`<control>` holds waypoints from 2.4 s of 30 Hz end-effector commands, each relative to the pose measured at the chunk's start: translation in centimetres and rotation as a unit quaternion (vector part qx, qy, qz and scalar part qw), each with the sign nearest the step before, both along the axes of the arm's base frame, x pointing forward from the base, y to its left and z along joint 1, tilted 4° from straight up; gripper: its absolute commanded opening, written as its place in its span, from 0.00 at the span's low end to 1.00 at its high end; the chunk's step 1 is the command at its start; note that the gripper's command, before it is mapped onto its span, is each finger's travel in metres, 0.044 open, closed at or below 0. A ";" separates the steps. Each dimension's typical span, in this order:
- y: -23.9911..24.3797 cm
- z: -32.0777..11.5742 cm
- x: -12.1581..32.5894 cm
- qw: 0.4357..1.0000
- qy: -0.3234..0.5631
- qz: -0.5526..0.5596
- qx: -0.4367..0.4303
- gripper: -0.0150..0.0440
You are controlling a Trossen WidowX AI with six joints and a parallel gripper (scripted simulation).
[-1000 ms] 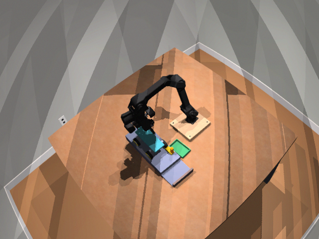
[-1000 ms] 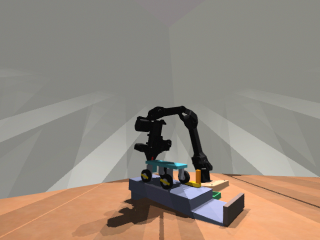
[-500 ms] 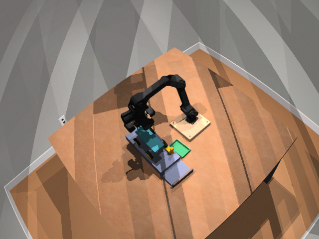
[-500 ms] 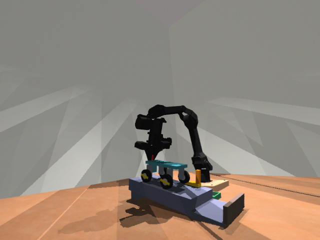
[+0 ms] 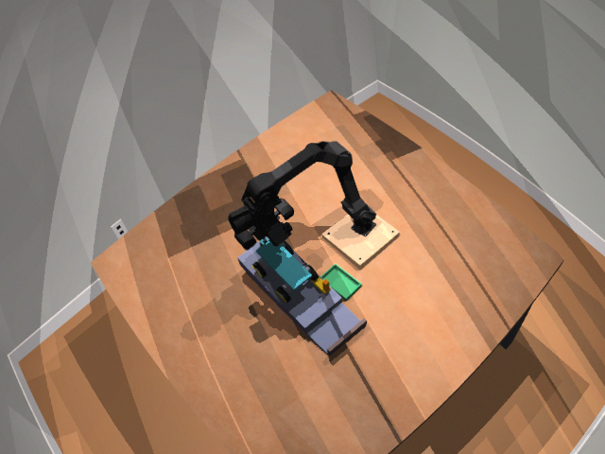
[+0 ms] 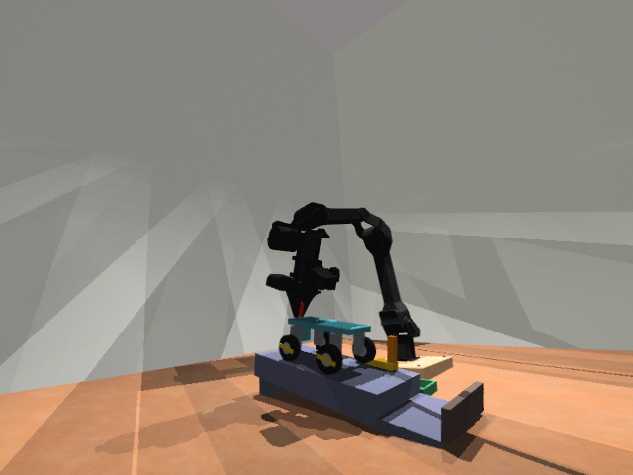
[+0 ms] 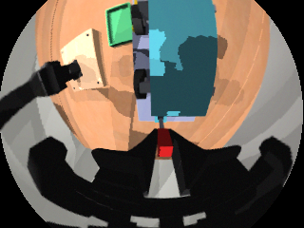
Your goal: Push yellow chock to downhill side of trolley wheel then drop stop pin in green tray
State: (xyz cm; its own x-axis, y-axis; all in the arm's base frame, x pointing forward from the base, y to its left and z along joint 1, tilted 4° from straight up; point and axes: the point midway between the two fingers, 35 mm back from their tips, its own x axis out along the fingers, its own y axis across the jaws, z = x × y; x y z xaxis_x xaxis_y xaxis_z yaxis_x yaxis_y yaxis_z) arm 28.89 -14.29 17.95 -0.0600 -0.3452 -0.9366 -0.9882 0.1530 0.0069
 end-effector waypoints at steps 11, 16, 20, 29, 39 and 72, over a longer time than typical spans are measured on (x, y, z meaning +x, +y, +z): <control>-0.9 1.0 -0.1 1.000 0.000 -0.002 -0.003 0.25; -1.7 1.4 -0.2 1.000 0.000 -0.002 -0.003 0.25; -2.4 1.6 -0.3 1.000 0.000 -0.002 -0.004 0.25; -2.9 1.7 -1.1 1.000 0.000 -0.002 -0.004 0.25; -2.4 1.3 -4.4 1.000 0.001 -0.002 -0.004 0.25; 3.6 -0.2 -7.5 1.000 0.003 -0.002 -0.001 0.25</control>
State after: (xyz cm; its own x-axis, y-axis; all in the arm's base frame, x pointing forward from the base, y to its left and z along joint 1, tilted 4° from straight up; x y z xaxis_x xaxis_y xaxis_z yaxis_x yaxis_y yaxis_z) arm 21.36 -11.61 17.95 -0.0654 -0.3424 -0.9373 -0.9878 0.1553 0.0122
